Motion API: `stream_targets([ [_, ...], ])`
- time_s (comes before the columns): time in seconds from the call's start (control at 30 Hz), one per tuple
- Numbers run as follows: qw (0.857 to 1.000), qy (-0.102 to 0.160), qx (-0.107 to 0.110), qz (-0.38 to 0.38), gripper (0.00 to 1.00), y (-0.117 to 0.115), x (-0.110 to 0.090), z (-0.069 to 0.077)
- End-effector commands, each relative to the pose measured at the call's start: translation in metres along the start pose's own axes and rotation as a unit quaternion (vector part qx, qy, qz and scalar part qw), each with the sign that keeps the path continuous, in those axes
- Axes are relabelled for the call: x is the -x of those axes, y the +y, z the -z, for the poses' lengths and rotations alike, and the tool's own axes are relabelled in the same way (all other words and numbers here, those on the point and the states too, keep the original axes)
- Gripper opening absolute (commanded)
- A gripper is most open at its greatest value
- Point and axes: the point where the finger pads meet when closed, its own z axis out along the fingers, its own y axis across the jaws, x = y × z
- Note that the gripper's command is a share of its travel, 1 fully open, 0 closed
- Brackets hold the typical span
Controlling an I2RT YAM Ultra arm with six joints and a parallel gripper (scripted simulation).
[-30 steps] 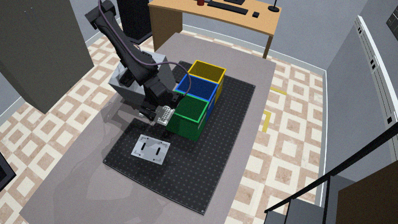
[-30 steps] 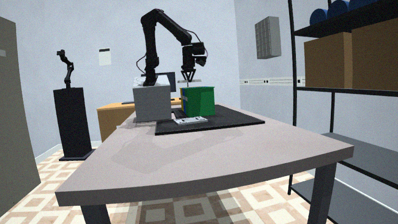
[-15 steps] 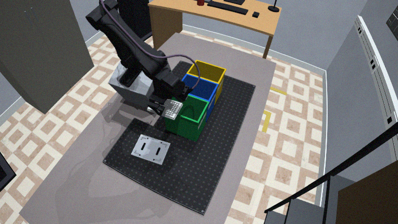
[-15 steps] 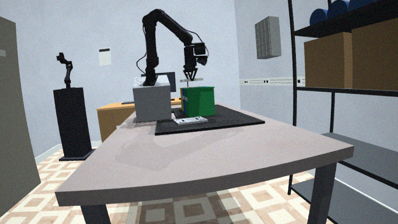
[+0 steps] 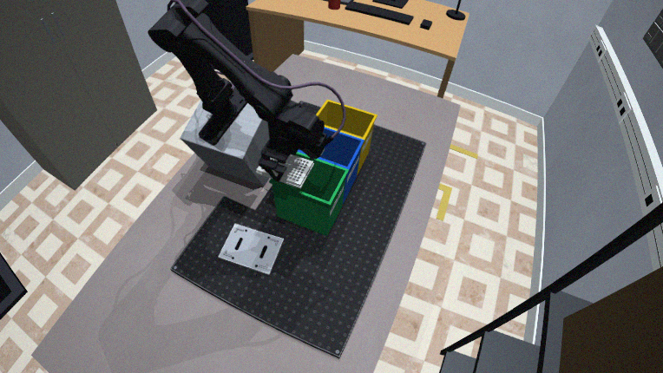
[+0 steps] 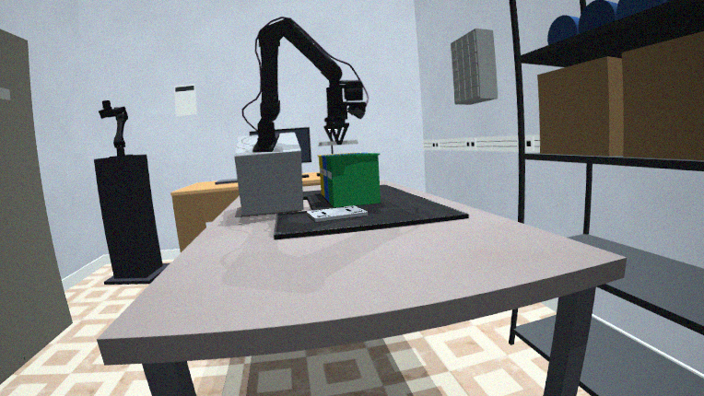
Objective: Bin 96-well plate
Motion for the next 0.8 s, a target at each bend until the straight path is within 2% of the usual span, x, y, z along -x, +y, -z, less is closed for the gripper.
stream_targets([
  [0.0,1.0,-0.015,-0.008,-0.018,0.0,0.007,0.018,0.006],
  [0.17,1.0,-0.017,-0.008,-0.019,0.0,0.017,0.022,0.006],
  [0.67,1.0,-0.014,-0.007,-0.017,0.0,0.066,0.036,0.006],
  [0.77,1.0,-0.013,-0.007,-0.017,0.0,0.069,0.037,0.006],
])
